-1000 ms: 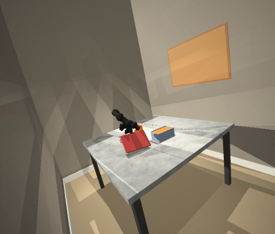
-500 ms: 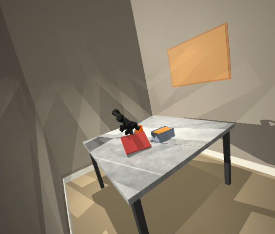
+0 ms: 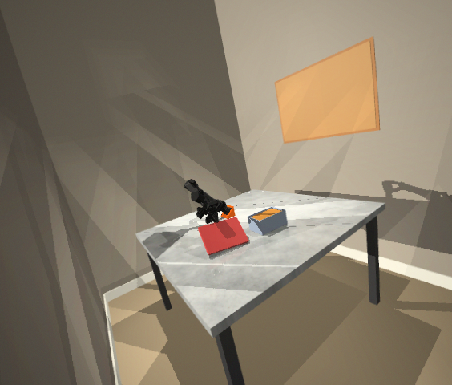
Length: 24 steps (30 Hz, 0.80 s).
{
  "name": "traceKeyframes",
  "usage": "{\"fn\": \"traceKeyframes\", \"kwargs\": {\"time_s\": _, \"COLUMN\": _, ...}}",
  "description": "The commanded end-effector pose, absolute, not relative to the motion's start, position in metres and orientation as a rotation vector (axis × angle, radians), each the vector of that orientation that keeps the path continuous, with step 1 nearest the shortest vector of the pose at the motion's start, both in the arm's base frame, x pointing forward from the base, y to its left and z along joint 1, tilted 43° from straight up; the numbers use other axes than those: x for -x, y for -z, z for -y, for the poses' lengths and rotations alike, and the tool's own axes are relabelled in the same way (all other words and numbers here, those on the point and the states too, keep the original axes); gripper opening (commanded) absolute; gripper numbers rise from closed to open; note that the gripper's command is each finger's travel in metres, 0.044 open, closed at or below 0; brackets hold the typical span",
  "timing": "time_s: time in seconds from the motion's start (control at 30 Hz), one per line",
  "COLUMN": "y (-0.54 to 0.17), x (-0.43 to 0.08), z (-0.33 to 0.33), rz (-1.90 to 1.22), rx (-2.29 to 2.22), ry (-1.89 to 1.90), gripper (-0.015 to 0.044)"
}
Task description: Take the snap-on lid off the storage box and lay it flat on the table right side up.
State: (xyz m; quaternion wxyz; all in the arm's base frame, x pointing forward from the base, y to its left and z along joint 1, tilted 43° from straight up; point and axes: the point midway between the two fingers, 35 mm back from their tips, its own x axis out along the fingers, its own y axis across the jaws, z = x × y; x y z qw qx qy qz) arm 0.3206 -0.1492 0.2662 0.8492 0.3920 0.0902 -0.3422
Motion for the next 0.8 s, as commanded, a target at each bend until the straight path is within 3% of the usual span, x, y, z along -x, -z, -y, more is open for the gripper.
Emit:
{"fn": "traceKeyframes", "kwargs": {"time_s": 0.0, "y": -0.261, "x": -0.321, "z": 0.151, "rz": -0.200, "rx": -0.820, "ry": 0.720, "gripper": 0.0000}}
{"fn": "traceKeyframes", "kwargs": {"time_s": 0.77, "y": -0.248, "x": -0.321, "z": 0.163, "rz": -0.199, "rx": -0.819, "ry": 0.720, "gripper": 0.0000}}
